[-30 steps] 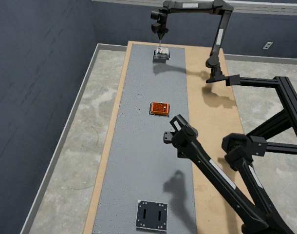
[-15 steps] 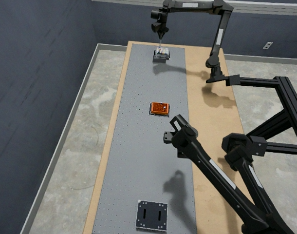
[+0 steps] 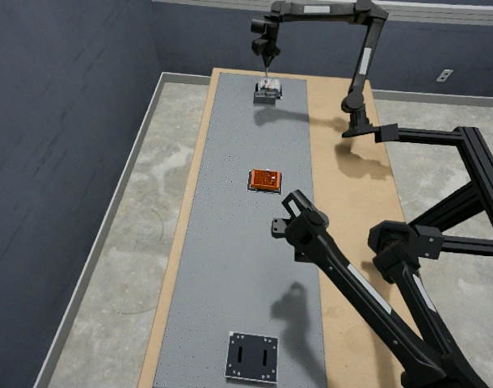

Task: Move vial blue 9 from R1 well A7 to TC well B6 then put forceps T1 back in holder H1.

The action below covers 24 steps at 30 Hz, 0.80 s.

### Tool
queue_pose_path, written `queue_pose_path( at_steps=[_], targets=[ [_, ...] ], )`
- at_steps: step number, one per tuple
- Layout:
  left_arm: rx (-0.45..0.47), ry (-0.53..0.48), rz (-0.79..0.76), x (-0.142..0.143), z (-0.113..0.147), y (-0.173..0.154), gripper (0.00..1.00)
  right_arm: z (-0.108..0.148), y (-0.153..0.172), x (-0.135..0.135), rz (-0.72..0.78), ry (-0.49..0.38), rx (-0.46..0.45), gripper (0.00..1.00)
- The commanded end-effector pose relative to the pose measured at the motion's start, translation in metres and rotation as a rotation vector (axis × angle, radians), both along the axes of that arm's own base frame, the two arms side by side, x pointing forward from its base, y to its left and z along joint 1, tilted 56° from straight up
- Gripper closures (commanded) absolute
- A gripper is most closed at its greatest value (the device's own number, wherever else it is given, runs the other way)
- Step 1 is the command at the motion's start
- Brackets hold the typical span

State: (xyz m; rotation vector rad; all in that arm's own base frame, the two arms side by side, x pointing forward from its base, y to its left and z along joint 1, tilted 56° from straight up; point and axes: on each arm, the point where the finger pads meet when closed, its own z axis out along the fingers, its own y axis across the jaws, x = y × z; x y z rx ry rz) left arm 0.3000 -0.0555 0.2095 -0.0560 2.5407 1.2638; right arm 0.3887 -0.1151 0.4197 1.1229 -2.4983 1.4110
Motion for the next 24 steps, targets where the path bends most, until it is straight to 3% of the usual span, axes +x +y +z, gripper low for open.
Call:
queue_pose_path(
  at_steps=[1, 3, 17, 24],
  targets=[
    [-0.006, -0.015, 0.003, 0.004, 0.007, -0.003, 0.00, -0.002, -0.007, 0.001, -0.038, -0.033, 0.003, 0.91],
    [-0.006, -0.015, 0.003, 0.004, 0.007, -0.003, 0.00, -0.004, 0.008, 0.004, -0.004, -0.037, 0.005, 0.91],
    [-0.006, -0.015, 0.003, 0.004, 0.007, -0.003, 0.00, -0.019, 0.009, 0.001, -0.027, -0.044, 0.006, 0.91],
    [-0.006, -0.015, 0.003, 0.004, 0.007, -0.003, 0.00, -0.032, 0.026, 0.007, 0.000, -0.036, 0.007, 0.91]
  ],
)
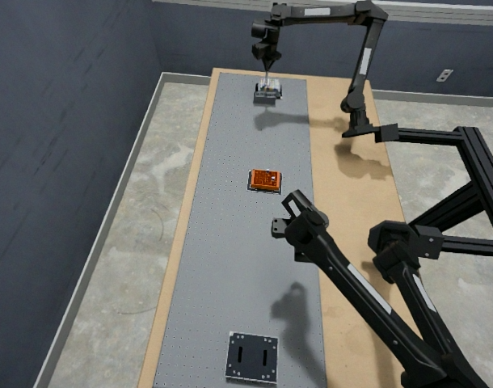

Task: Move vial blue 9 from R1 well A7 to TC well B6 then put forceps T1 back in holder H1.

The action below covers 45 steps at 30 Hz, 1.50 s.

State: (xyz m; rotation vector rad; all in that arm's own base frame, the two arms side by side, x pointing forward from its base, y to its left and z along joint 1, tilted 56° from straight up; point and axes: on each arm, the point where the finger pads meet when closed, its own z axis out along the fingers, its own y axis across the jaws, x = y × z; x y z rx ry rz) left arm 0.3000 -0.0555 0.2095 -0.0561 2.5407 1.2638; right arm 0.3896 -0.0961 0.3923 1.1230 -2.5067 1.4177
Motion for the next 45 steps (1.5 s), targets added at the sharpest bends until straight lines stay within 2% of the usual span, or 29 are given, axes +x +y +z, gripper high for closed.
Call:
queue_pose_path(
  at_steps=[1, 9, 10, 13, 24, 26, 27, 30, 41, 43, 44, 45],
  targets=[
    [-0.006, -0.015, 0.003, 0.004, 0.007, -0.003, 0.00, -0.006, 0.006, 0.006, -0.008, -0.024, 0.005, 0.91],
    [-0.006, -0.015, 0.003, 0.004, 0.007, -0.003, 0.00, -0.016, 0.014, 0.007, -0.002, -0.022, 0.005, 0.91],
    [-0.006, -0.015, 0.003, 0.004, 0.007, -0.003, 0.00, -0.011, 0.002, 0.003, -0.035, -0.038, 0.007, 0.91],
    [-0.006, -0.015, 0.003, 0.004, 0.007, -0.003, 0.00, -0.019, 0.018, 0.006, -0.002, -0.027, 0.007, 0.91],
    [-0.006, -0.015, 0.003, 0.004, 0.007, -0.003, 0.00, -0.036, 0.029, 0.007, -0.001, -0.024, 0.007, 0.91],
    [-0.006, -0.015, 0.003, 0.004, 0.007, -0.003, 0.00, -0.036, 0.029, 0.007, -0.001, -0.024, 0.007, 0.91],
    [-0.006, -0.015, 0.003, 0.004, 0.007, -0.003, 0.00, -0.028, 0.018, 0.004, -0.031, -0.046, 0.010, 0.91],
    [-0.006, -0.015, 0.003, 0.004, 0.007, -0.003, 0.00, -0.040, 0.033, 0.006, -0.001, -0.027, 0.008, 0.91],
    [-0.006, -0.015, 0.003, 0.004, 0.007, -0.003, 0.00, -0.056, 0.044, 0.006, -0.002, -0.023, 0.007, 0.91],
    [-0.006, -0.015, 0.003, 0.004, 0.007, -0.003, 0.00, -0.056, 0.044, 0.006, -0.002, -0.023, 0.007, 0.91],
    [-0.006, -0.015, 0.003, 0.004, 0.007, -0.003, 0.00, -0.048, 0.031, 0.005, -0.035, -0.048, 0.011, 0.91],
    [-0.006, -0.015, 0.003, 0.004, 0.007, -0.003, 0.00, -0.056, 0.035, 0.004, -0.027, -0.031, 0.008, 0.91]
  ],
)
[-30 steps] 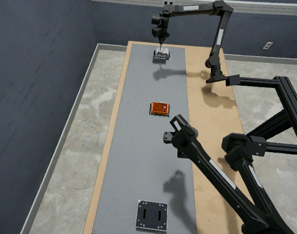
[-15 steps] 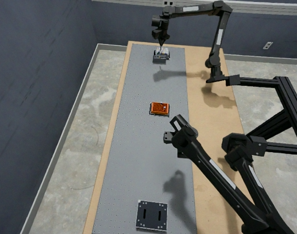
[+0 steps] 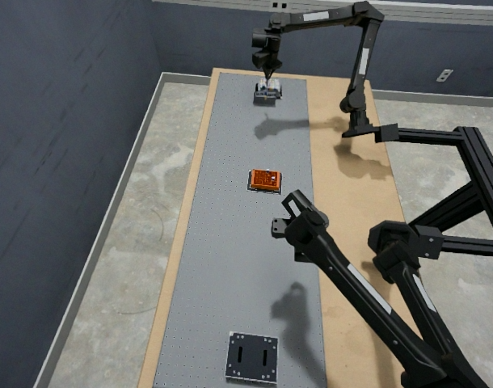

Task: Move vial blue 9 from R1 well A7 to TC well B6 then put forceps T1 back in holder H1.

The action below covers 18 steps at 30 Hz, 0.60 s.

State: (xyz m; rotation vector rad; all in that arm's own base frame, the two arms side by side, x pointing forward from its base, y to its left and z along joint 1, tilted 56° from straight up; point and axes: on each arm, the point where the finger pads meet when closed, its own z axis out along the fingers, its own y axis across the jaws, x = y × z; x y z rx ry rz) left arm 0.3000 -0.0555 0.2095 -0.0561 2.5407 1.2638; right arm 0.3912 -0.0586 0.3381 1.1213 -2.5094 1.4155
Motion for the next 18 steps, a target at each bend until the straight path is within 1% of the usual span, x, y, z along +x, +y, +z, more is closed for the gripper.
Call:
queue_pose_path(
  at_steps=[1, 2, 9, 13, 15, 16, 18],
  targets=[
    [-0.006, -0.015, 0.003, 0.004, 0.007, -0.003, 0.00, -0.004, 0.005, 0.003, -0.010, -0.029, 0.006, 0.91],
    [-0.006, -0.015, 0.003, 0.004, 0.007, -0.003, 0.00, -0.008, 0.010, 0.005, 0.000, -0.024, 0.006, 0.91],
    [-0.006, -0.015, 0.003, 0.004, 0.007, -0.003, 0.00, -0.017, 0.012, 0.004, -0.013, -0.025, 0.005, 0.91],
    [-0.006, -0.015, 0.003, 0.004, 0.007, -0.003, 0.00, -0.023, 0.021, 0.005, 0.000, -0.025, 0.006, 0.91],
    [-0.006, -0.015, 0.003, 0.004, 0.007, -0.003, 0.00, -0.023, 0.021, 0.005, 0.000, -0.025, 0.006, 0.91],
    [-0.006, -0.015, 0.003, 0.004, 0.007, -0.003, 0.00, -0.013, 0.009, 0.005, -0.033, -0.052, 0.012, 0.91],
    [-0.006, -0.015, 0.003, 0.004, 0.007, -0.003, 0.00, -0.025, 0.021, 0.004, -0.008, -0.030, 0.006, 0.91]
  ],
)
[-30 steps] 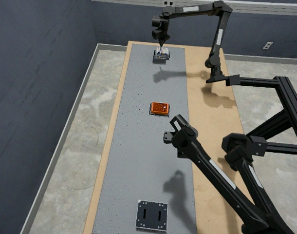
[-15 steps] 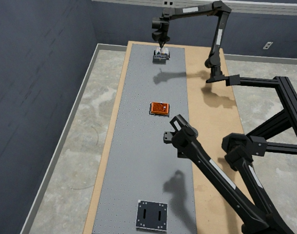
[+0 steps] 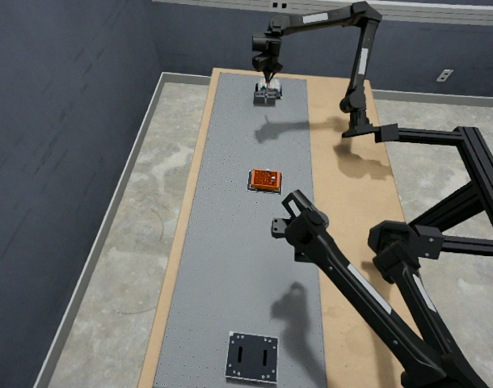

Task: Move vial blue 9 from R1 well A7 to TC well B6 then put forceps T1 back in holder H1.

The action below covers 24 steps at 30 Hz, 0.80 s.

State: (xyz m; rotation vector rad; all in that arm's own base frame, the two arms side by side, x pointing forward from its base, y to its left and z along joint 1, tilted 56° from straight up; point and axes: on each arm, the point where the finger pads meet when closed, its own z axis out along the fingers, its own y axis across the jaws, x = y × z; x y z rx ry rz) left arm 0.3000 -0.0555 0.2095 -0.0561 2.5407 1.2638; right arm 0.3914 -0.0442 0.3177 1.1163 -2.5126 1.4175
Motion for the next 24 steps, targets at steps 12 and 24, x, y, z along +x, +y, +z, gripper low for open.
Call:
queue_pose_path(
  at_steps=[12, 24],
  targets=[
    [-0.006, -0.015, 0.003, 0.004, 0.007, -0.003, 0.00, -0.023, 0.021, 0.004, 0.002, -0.022, 0.005, 0.91],
    [-0.006, -0.015, 0.003, 0.004, 0.007, -0.003, 0.00, -0.036, 0.025, 0.004, -0.012, -0.021, 0.004, 0.91]
  ],
)
